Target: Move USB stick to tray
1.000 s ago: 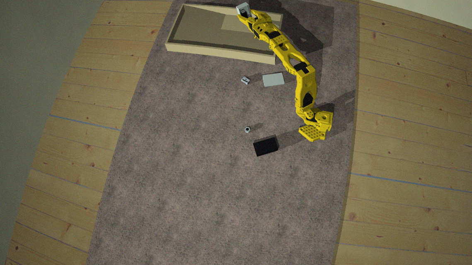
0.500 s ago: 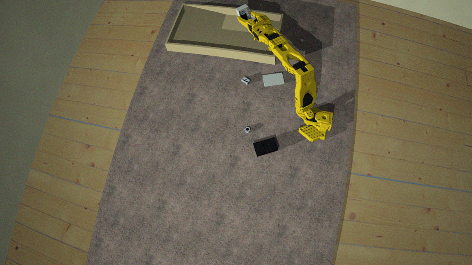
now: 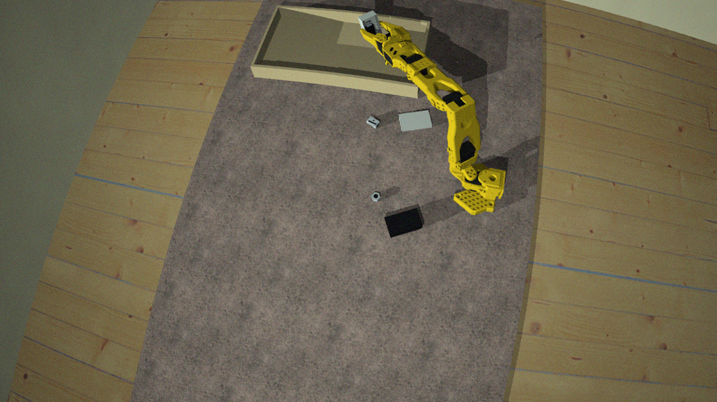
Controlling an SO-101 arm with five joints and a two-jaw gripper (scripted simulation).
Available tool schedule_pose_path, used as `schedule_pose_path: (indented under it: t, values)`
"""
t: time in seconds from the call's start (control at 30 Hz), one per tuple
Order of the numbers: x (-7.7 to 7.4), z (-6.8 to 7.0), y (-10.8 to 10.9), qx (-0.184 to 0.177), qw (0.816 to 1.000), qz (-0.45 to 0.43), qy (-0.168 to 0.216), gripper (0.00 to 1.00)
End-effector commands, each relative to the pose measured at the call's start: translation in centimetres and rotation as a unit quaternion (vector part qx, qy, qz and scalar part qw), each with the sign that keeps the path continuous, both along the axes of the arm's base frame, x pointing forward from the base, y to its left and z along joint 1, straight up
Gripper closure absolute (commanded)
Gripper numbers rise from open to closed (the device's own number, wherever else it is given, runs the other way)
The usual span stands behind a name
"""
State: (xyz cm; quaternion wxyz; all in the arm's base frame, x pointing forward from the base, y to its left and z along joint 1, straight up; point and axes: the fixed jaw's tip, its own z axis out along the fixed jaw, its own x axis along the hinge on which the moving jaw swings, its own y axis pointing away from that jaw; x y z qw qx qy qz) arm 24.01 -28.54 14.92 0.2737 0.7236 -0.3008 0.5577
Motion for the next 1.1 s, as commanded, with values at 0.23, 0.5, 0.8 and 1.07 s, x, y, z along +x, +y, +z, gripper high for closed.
schedule_pose_path:
  t: [0.23, 0.5, 0.8, 1.07]
  values:
    - [0.4, -0.1, 0.1, -0.014, 1.0, 0.003, -0.026, 0.79]
    - [0.5, -1.0, 0.1, -0.012, 1.0, 0.004, -0.028, 0.79]
    - [0.6, -2.2, 0.2, -0.009, 0.999, 0.005, -0.031, 0.79]
    - [0.7, -3.0, 0.3, -0.008, 0.999, 0.006, -0.032, 0.79]
